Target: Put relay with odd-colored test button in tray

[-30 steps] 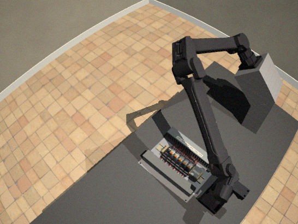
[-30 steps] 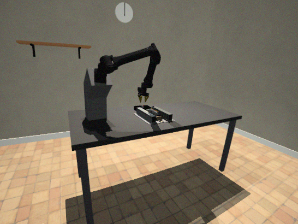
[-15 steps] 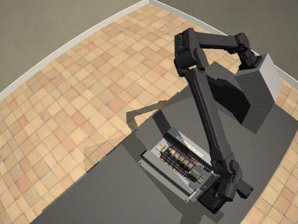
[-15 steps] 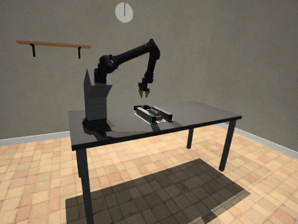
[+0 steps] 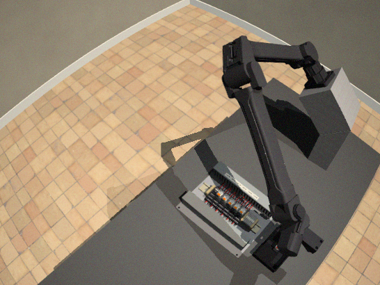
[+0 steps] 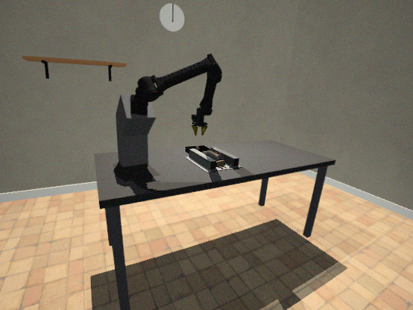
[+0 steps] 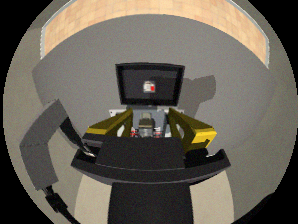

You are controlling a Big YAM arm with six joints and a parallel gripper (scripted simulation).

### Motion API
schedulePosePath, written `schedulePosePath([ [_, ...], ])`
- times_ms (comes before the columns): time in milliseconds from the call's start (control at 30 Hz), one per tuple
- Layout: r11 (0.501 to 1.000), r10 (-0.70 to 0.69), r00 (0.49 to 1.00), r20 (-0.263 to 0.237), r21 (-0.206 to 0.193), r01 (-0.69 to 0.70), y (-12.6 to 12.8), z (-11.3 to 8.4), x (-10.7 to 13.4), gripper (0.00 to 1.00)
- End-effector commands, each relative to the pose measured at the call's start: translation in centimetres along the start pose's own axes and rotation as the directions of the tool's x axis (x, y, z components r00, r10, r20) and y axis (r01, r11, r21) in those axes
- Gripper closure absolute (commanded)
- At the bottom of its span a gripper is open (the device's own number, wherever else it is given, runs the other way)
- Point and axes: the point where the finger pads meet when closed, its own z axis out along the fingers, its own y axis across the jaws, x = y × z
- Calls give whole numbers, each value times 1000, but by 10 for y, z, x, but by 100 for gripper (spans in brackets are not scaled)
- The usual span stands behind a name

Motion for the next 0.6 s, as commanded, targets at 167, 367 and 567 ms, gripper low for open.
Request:
schedulePosePath([
  [167, 999, -14, 1000, 9, 38, 14, -5, -22, -12, 41],
  [367, 999, -13, 1000, 10, 40, 13, -6, -23, -12, 41],
  [567, 999, -13, 1000, 10, 40, 12, -7, -23, -11, 41],
])
